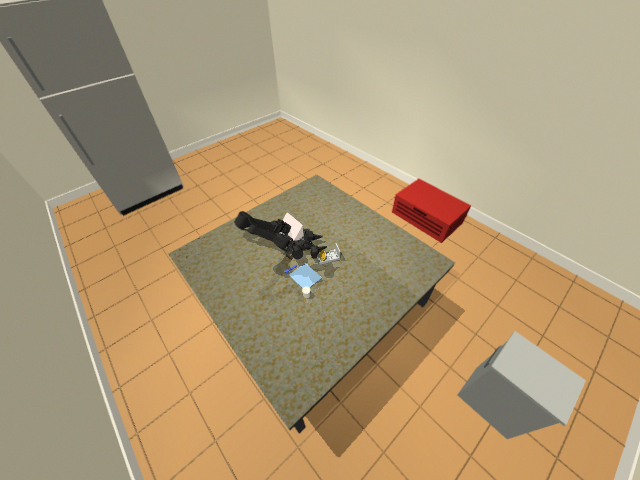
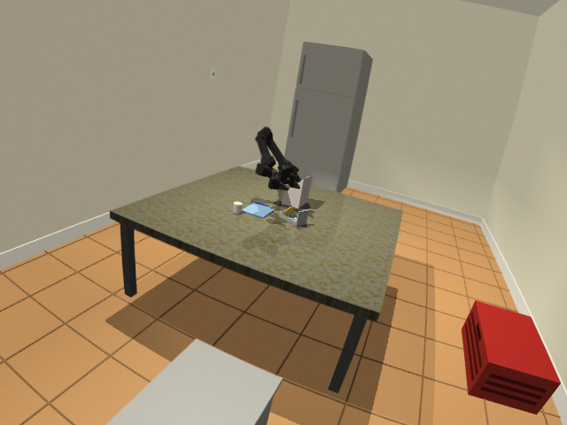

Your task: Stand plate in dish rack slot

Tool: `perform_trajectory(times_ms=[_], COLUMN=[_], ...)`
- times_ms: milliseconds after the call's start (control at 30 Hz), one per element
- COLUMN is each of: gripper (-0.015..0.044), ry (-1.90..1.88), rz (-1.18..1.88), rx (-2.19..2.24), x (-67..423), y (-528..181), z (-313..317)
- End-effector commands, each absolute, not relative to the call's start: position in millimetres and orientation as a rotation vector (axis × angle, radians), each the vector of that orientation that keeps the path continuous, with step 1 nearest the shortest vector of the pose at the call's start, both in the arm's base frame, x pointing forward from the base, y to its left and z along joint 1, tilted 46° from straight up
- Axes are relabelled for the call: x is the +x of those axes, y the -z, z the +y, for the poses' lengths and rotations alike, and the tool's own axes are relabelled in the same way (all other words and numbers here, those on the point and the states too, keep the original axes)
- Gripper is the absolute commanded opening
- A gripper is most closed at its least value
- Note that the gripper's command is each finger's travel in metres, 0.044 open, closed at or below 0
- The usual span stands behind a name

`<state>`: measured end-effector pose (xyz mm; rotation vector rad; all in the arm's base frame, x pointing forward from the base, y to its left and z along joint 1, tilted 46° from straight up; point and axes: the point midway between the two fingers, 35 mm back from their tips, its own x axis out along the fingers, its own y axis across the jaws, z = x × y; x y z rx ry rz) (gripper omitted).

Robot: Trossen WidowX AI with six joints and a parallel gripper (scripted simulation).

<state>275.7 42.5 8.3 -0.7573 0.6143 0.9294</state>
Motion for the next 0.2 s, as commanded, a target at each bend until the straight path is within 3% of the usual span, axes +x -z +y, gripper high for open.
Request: perform_trajectory(times_ms=[0, 167], gripper=[0.0400, 0.0400], ry=[-0.918, -0.880], rz=[0.686, 0.844], rx=[-0.715, -0.633], x=[273.8, 270.5], y=[-7.5, -3.0], z=[46.4, 49.1])
